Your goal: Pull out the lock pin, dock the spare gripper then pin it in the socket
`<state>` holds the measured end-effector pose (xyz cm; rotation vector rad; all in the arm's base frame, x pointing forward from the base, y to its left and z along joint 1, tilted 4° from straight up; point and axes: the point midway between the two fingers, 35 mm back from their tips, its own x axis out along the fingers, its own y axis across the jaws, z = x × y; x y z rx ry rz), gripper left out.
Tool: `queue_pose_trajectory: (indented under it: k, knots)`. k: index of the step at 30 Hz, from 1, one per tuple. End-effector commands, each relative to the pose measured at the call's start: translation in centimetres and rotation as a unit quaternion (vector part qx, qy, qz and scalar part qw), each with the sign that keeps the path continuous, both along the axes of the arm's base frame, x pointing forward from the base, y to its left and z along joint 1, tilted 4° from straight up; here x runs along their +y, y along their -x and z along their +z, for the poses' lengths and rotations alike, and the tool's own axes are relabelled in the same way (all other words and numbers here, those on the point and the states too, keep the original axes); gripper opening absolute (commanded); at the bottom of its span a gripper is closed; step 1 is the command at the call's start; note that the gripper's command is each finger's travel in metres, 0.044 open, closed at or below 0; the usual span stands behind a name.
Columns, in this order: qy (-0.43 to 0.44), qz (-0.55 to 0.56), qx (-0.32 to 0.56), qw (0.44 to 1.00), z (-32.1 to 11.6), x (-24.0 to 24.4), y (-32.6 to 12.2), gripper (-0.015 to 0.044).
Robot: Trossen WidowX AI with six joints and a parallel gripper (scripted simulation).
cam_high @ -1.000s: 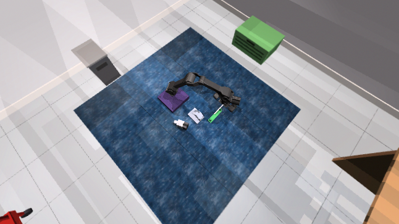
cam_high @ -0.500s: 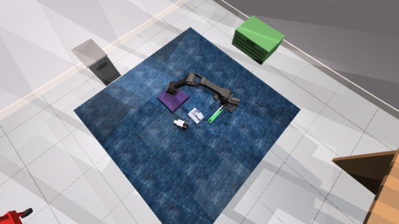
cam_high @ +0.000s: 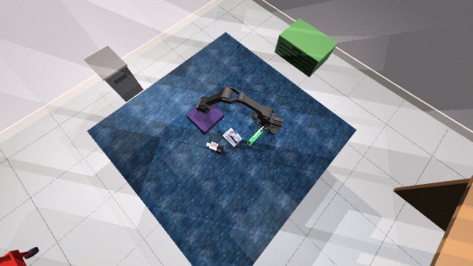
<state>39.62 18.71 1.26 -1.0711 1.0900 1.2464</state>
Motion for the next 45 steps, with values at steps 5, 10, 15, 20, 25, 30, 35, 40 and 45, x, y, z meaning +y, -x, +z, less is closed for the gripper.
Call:
queue_pose_trajectory:
  k: [5,10,15,20,25,30,35,40,45]
  knots:
    - [0.000,0.002,0.001,1.000,-0.3,0.0,0.0,0.0000]
    - [0.000,0.002,0.001,1.000,-0.3,0.0,0.0,0.0000]
    - [0.000,0.000,0.001,1.000,-0.2,0.0,0.0,0.0131]
    - [0.000,0.000,0.001,1.000,-0.2,0.0,0.0,0.0200]
    - [0.000,0.000,0.001,1.000,0.8,0.0,0.1,0.0200]
    - [0.003,0.000,0.007,1.000,1.4,0.0,0.3,0.0200]
    - [0.005,0.001,0.012,1.000,2.1,0.0,0.4,0.0200]
    - [0.006,0.001,0.015,1.000,2.7,-0.1,0.5,0.0200]
    - [0.008,0.002,0.019,1.000,3.5,-0.1,0.6,0.0200]
